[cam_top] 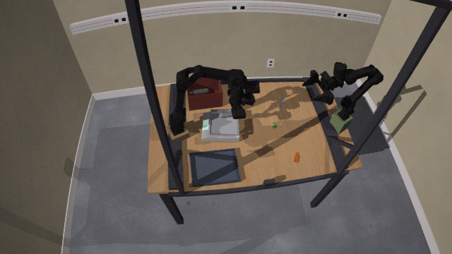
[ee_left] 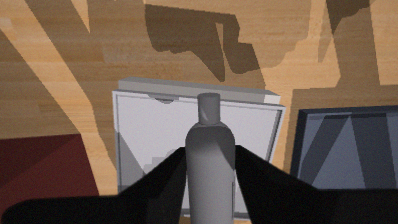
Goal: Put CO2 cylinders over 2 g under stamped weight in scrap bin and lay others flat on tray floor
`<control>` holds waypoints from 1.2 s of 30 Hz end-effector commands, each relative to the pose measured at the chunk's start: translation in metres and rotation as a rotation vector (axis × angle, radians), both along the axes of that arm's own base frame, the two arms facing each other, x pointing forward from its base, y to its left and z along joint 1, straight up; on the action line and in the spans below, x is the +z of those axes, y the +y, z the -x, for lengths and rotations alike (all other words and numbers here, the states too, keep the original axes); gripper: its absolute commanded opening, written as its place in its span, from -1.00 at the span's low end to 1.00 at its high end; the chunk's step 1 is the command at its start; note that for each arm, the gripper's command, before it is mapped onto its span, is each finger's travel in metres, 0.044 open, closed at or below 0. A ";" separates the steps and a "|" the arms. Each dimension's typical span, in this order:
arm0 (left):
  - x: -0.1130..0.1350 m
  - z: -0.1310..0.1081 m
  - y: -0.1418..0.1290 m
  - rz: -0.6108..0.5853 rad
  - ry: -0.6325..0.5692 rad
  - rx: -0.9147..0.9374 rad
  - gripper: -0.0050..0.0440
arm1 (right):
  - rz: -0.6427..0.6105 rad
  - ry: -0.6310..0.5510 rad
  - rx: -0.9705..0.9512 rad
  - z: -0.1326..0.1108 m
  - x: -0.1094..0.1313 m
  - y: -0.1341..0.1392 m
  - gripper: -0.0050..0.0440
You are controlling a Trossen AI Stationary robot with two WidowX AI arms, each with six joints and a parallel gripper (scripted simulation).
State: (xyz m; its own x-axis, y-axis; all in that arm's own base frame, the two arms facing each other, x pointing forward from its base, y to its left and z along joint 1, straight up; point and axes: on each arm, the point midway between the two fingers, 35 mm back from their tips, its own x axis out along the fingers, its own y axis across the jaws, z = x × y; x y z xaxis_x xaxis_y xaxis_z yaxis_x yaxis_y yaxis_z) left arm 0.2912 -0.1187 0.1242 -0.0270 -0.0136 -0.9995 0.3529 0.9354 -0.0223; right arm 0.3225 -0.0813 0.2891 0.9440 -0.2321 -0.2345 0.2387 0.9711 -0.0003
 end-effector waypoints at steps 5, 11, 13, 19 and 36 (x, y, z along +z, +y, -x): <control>0.000 0.024 0.023 0.012 -0.034 0.000 -1.00 | -0.071 0.223 -0.179 0.013 -0.018 -0.067 1.00; -0.002 0.027 0.026 0.013 -0.035 0.001 -1.00 | -0.099 0.277 -0.220 0.021 -0.025 -0.081 1.00; -0.003 0.027 0.026 0.013 -0.035 0.000 -1.00 | -0.099 0.277 -0.220 0.021 -0.025 -0.081 1.00; -0.021 0.027 0.025 0.004 -0.010 0.002 -1.00 | -0.103 0.286 -0.223 0.021 -0.029 -0.081 1.00; -0.026 0.027 0.026 0.009 -0.024 0.001 -1.00 | -0.103 0.281 -0.222 0.022 -0.029 -0.079 1.00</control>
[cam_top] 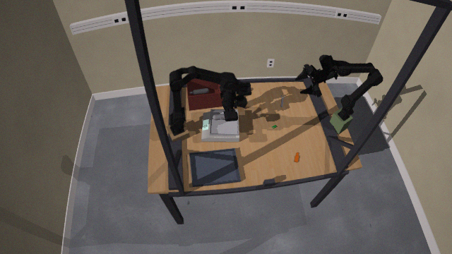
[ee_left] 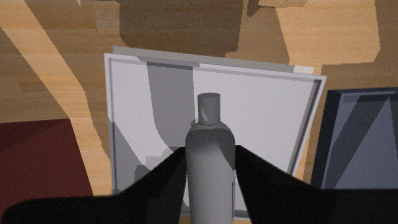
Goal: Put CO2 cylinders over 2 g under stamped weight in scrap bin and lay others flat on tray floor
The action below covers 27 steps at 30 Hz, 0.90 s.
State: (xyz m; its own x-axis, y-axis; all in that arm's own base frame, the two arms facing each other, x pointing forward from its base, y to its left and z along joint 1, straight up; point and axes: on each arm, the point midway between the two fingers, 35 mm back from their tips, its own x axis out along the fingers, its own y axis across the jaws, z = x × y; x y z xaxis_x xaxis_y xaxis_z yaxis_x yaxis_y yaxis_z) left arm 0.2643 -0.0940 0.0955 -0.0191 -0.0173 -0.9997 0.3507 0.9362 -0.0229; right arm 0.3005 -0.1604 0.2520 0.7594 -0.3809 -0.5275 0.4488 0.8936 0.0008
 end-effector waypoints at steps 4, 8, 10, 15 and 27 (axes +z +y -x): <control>-0.002 0.003 0.002 0.008 -0.024 -0.001 -1.00 | 0.011 -0.017 0.000 0.000 0.008 0.000 1.00; -0.013 0.006 0.003 0.006 -0.019 -0.001 -1.00 | 0.011 -0.017 0.000 0.000 0.008 0.000 1.00; -0.013 0.006 0.003 0.006 -0.019 -0.001 -1.00 | 0.011 -0.017 0.000 0.000 0.008 0.000 1.00; -0.025 0.004 0.002 0.001 -0.002 -0.001 -1.00 | 0.011 -0.017 0.000 0.000 0.008 0.000 1.00; -0.018 -0.007 -0.001 0.009 -0.027 -0.001 -1.00 | 0.011 -0.017 0.000 0.000 0.008 0.000 1.00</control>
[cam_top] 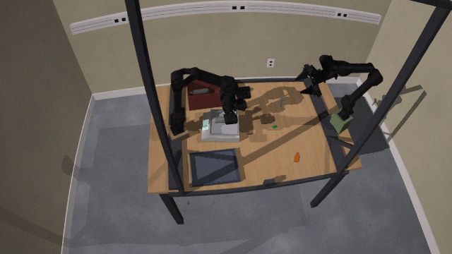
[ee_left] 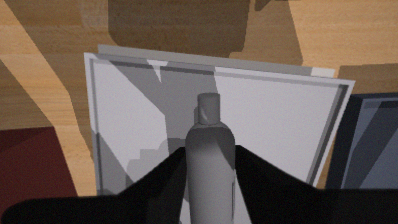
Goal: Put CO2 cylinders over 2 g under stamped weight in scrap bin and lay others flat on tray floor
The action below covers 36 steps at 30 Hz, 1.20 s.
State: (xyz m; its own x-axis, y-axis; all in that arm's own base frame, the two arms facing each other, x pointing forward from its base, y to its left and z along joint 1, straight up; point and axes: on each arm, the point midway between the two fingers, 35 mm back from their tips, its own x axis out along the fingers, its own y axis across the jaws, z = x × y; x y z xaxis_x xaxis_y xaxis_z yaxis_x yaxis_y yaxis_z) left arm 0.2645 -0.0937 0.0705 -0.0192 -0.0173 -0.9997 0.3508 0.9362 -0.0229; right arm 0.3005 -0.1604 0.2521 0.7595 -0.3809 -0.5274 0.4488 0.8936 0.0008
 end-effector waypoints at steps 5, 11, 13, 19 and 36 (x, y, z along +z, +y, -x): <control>0.006 -0.003 -0.001 0.007 -0.022 0.000 -0.70 | 0.011 -0.017 0.000 0.000 0.008 0.000 1.00; 0.006 -0.003 -0.001 0.007 -0.022 0.000 -0.11 | 0.011 -0.017 0.000 0.000 0.008 0.000 1.00; 0.006 -0.003 -0.001 0.007 -0.022 0.000 -0.01 | 0.011 -0.017 0.000 0.000 0.008 0.000 1.00; 0.015 -0.006 -0.002 0.014 -0.040 -0.001 0.19 | 0.011 -0.017 0.000 0.000 0.008 0.000 1.00; 0.063 0.006 0.005 0.009 -0.039 0.012 1.00 | 0.014 -0.023 0.000 -0.009 0.014 -0.005 1.00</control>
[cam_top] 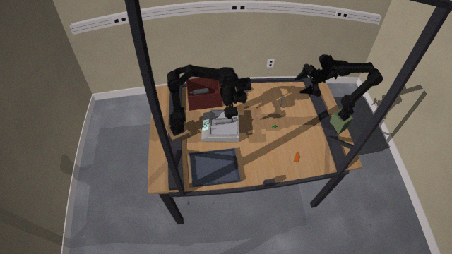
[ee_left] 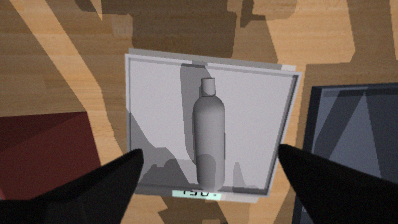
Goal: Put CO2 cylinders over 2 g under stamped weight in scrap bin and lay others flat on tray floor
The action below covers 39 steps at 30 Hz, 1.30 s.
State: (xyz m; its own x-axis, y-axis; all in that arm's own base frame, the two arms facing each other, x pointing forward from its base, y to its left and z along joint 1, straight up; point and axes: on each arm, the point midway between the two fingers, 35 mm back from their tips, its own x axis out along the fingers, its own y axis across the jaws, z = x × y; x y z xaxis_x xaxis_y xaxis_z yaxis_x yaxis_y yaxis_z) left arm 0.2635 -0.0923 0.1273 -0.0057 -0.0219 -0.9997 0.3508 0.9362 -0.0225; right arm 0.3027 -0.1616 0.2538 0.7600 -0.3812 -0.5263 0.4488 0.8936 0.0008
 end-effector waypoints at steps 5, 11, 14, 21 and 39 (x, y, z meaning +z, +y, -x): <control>0.004 0.025 0.011 0.016 -0.078 0.029 1.00 | 0.016 -0.024 -0.007 -0.039 0.022 -0.023 1.00; -0.002 0.065 0.025 0.039 -0.173 0.061 1.00 | 0.022 -0.042 -0.015 -0.101 0.032 -0.058 1.00; -0.005 0.078 0.030 0.046 -0.203 0.070 1.00 | 0.023 -0.043 -0.016 -0.119 0.029 -0.068 1.00; -0.011 0.112 0.043 0.065 -0.280 0.098 1.00 | 0.018 -0.034 -0.019 -0.169 0.008 -0.095 1.00; -0.018 0.140 0.053 0.080 -0.339 0.123 1.00 | 0.015 -0.028 -0.019 -0.200 -0.013 -0.112 1.00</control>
State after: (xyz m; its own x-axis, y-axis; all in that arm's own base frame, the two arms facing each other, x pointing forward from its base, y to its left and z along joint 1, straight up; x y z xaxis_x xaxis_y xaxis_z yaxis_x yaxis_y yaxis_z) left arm 0.1260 -0.0402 0.1098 0.3317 -0.0821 -0.9398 0.2388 0.9711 -0.0005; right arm 0.4998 -0.2734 0.2275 0.7551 -0.3967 -0.5220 0.4645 0.8856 -0.0011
